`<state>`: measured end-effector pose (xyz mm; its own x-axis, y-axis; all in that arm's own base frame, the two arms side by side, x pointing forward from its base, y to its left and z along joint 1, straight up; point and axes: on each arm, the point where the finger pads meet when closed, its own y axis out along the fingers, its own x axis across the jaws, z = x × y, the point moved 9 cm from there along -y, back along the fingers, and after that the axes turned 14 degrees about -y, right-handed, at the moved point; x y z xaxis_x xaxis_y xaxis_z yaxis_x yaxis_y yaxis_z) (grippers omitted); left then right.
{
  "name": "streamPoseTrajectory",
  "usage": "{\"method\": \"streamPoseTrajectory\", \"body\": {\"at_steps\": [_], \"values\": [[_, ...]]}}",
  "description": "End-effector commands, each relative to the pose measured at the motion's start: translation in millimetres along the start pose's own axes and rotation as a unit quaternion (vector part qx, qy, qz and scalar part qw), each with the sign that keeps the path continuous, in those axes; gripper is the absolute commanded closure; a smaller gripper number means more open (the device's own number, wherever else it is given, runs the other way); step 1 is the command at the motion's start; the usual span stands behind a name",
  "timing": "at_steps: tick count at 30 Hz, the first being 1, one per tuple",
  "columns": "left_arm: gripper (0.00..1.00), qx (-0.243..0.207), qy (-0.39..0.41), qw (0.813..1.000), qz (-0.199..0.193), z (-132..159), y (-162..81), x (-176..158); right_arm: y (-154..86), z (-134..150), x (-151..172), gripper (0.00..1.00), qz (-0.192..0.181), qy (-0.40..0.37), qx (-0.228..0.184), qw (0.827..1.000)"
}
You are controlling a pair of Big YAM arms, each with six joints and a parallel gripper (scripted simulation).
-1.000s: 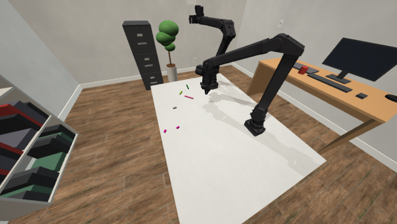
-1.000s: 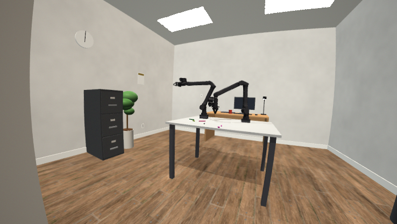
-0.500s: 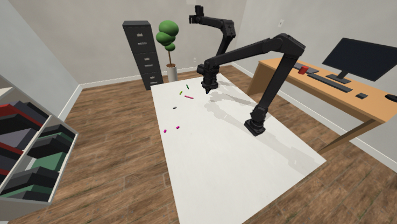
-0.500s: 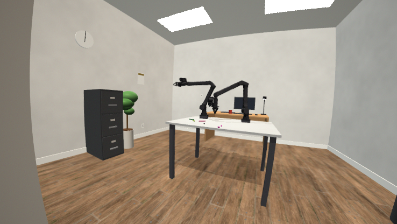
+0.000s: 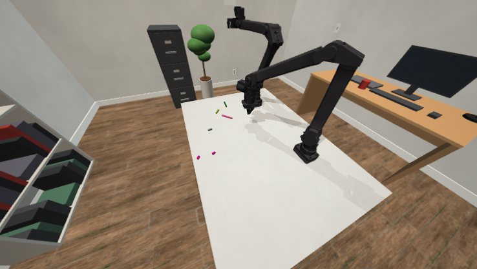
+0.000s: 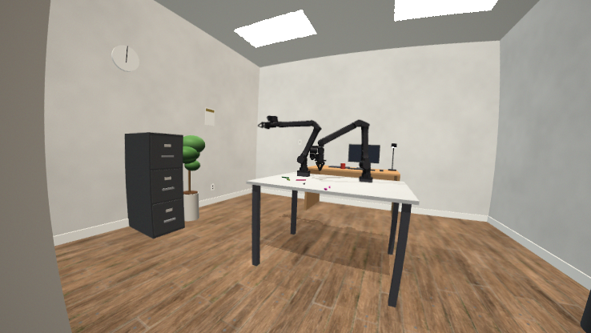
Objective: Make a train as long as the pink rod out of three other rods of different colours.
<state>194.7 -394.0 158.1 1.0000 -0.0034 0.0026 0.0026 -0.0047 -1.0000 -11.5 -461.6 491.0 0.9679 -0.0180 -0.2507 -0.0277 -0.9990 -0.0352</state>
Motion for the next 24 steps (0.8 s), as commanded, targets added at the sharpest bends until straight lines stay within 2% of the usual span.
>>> {"method": "streamPoseTrajectory", "body": {"at_steps": [1, 10, 12, 13, 15, 17, 22, 24], "values": [[0.96, 0.003, -0.008, 1.000, 0.002, -2, 16, 2, -7, -8, -6, 0.00, 0.006, 0.005, -0.017, 1.000], [0.96, 0.003, -0.009, 1.000, 0.002, -1, 56, 2, -7, -8, -6, 0.00, 0.006, 0.005, -0.017, 1.000], [0.96, 0.003, -0.009, 1.000, 0.002, -1, 56, 2, -7, -8, -6, 0.00, 0.006, 0.005, -0.017, 1.000], [0.96, -0.020, -0.009, 1.000, -0.010, -19, 44, 11, -7, -8, -6, 0.00, 0.006, 0.005, -0.017, 1.000], [0.96, -0.001, -0.009, 1.000, 0.000, -4, 64, 3, -7, -8, -6, 0.00, 0.006, 0.005, -0.017, 1.000], [0.96, 0.003, -0.009, 1.000, 0.002, -1, 72, 2, -7, -8, -6, 0.00, 0.006, 0.005, -0.017, 1.000], [0.96, -0.001, -0.009, 1.000, 0.000, -4, 75, 3, -7, -8, -6, 0.00, 0.006, 0.005, -0.017, 1.000], [0.96, -0.006, -0.009, 1.000, -0.003, -3, 67, 3, -7, -8, -6, 0.00, 0.006, 0.005, -0.017, 1.000]]}}
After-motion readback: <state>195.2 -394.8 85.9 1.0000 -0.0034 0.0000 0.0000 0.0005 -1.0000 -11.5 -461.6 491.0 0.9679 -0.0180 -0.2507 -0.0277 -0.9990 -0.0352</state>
